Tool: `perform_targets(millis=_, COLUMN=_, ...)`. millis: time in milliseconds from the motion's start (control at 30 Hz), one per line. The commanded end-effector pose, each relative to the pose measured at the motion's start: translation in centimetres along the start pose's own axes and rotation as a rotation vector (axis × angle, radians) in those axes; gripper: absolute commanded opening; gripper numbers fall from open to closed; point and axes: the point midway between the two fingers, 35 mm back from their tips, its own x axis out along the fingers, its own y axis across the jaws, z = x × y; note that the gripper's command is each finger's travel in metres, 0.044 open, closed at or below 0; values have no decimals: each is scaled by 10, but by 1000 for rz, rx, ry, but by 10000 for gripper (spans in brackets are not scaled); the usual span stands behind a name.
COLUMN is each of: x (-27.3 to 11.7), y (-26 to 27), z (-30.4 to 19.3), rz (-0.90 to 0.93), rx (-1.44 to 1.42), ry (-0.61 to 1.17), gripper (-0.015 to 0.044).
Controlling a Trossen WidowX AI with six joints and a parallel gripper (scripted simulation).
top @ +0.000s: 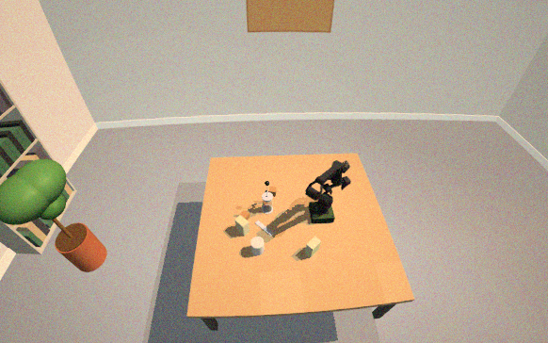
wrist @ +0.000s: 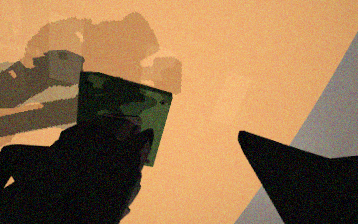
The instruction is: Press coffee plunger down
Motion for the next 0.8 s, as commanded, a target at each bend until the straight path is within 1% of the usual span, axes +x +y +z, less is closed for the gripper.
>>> perform_targets(millis=0, x=0, y=0, z=1, rz=-3, rx=-4, ry=-2, gripper=426)
perform_targets(millis=33, x=-1, y=-1, z=4, rz=-9, rx=-12, ry=-7, gripper=440)
perform_targets(millis=133, x=-5, y=-6, z=19, rz=-41, rx=-55, ry=-40, gripper=440)
perform_targets(millis=400, x=-28, y=1, z=88, rz=-125, rx=-259, ry=-214, gripper=440)
perform_targets(millis=567, x=-47, y=24, z=131, rz=-142, rx=-369, ry=-349, gripper=440)
perform_targets(millis=767, x=-75, y=71, z=174, rz=-110, rx=-496, ry=-525, gripper=440)
